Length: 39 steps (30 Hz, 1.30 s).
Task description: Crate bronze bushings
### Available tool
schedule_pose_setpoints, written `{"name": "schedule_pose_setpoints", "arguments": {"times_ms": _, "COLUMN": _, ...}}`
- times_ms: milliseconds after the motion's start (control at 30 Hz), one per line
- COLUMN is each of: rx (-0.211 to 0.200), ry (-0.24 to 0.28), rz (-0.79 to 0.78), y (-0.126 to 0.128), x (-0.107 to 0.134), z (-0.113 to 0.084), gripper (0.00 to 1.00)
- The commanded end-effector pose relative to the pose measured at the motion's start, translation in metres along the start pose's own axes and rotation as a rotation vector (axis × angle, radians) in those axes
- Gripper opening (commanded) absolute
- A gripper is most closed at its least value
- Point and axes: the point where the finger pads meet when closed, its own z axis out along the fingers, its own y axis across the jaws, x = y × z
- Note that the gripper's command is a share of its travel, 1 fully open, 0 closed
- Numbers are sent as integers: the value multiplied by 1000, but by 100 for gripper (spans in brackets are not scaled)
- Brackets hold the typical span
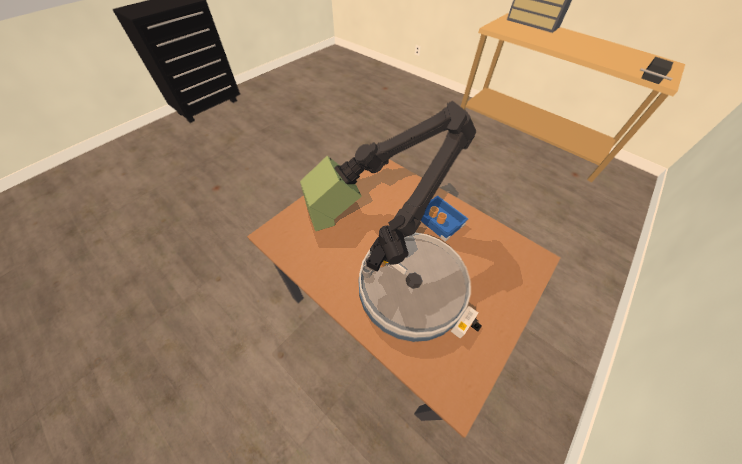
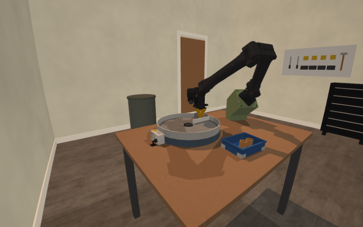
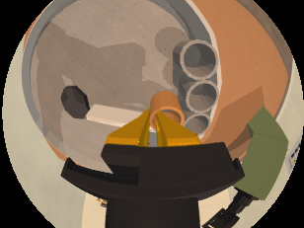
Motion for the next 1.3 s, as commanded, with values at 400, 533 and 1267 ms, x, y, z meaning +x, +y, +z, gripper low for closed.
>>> {"name": "schedule_pose_setpoints", "arguments": {"times_ms": 400, "rx": -2, "ry": -8, "rz": -4, "y": 2, "x": -2, "z": -1, "gripper": 0}}
{"name": "schedule_pose_setpoints", "arguments": {"times_ms": 533, "rx": -2, "ry": -8, "rz": -4, "y": 2, "x": -2, "z": -1, "gripper": 0}}
{"name": "schedule_pose_setpoints", "arguments": {"times_ms": 1267, "rx": -2, "ry": -8, "rz": -4, "y": 2, "x": -2, "z": -1, "gripper": 0}}
